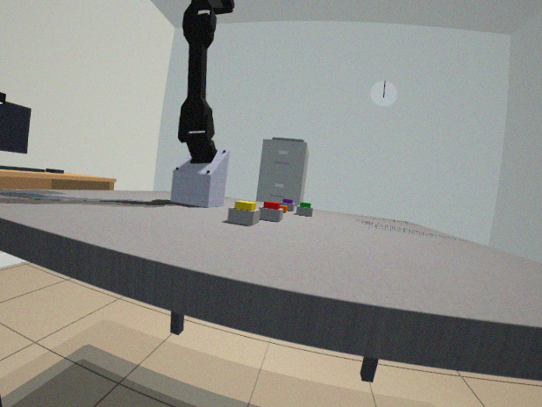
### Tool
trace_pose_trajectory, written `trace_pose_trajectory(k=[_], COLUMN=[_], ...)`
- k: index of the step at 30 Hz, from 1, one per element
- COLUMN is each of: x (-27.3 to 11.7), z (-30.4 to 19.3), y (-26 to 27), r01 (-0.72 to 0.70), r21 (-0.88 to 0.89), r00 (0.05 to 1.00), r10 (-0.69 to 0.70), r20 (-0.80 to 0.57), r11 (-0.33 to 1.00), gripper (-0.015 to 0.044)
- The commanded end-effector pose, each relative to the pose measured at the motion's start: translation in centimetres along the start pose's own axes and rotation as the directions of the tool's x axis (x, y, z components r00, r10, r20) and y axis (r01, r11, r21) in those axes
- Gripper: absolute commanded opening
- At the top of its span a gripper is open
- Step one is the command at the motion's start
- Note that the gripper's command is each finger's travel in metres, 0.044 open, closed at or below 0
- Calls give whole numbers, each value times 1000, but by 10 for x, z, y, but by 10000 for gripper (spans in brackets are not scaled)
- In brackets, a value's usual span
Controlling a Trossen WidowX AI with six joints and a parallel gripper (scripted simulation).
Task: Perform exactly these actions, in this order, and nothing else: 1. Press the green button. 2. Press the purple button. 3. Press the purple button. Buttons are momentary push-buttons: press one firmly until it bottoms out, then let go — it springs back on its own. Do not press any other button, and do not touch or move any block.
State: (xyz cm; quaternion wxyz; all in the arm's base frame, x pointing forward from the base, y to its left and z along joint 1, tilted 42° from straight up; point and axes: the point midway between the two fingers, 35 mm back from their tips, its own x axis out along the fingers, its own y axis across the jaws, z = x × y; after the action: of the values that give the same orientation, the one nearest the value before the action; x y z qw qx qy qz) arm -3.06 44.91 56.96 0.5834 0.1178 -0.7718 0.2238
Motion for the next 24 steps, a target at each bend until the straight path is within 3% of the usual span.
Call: trace_pose_trajectory(k=[1,7,11,18,24], x=[-1,-63,-118,-247,-367], z=[-3,-96,-156,-247,-290], y=[1,38,53,55,26], r01=[-8,-235,-318,-270,-118], r21=[3,107,225,452,511], r00=[1000,933,812,434,48], r10=[8,255,387,527,518], r20=[-7,-256,-437,-731,-854], r11=[1000,966,921,850,852], gripper=[400,400,400,400,400])
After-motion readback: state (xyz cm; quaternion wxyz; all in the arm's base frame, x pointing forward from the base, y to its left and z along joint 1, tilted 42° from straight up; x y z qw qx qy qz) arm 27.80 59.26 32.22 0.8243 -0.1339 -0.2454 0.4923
